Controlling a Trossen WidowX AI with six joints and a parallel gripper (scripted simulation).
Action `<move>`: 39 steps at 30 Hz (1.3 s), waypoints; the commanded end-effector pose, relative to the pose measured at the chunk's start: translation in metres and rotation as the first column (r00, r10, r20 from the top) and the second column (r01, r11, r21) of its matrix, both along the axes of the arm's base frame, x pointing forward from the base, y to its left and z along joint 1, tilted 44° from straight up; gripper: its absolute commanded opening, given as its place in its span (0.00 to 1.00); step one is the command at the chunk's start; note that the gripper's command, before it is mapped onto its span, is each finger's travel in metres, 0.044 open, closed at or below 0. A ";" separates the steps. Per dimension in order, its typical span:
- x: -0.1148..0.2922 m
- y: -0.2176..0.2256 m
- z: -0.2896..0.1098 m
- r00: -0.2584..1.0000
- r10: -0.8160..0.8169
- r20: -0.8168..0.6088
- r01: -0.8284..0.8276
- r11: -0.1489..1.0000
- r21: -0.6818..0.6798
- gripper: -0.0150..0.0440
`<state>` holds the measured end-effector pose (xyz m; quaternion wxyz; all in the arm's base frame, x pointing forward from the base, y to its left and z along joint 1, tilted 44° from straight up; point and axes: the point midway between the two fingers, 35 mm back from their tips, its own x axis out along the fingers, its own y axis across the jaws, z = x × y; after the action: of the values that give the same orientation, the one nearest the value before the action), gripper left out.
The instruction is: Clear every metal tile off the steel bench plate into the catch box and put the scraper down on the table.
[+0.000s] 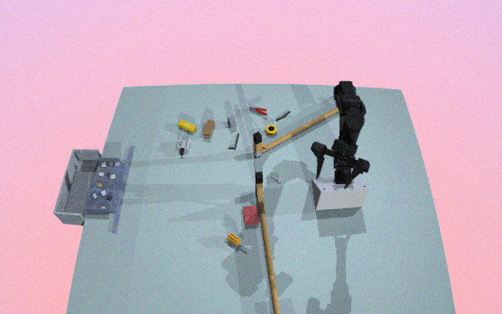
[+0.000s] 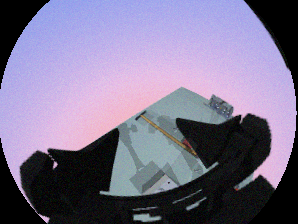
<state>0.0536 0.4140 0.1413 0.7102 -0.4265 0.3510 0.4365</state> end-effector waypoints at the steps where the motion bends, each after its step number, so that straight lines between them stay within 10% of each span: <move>1: 0.020 -0.001 0.013 0.999 -0.049 -0.021 0.050 0.998 0.039 1.00; 39: 0.182 -0.067 0.104 0.890 -0.426 -0.163 0.456 0.838 0.299 1.00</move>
<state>0.2224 0.3549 0.2322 0.8250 -0.2147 0.3971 0.3399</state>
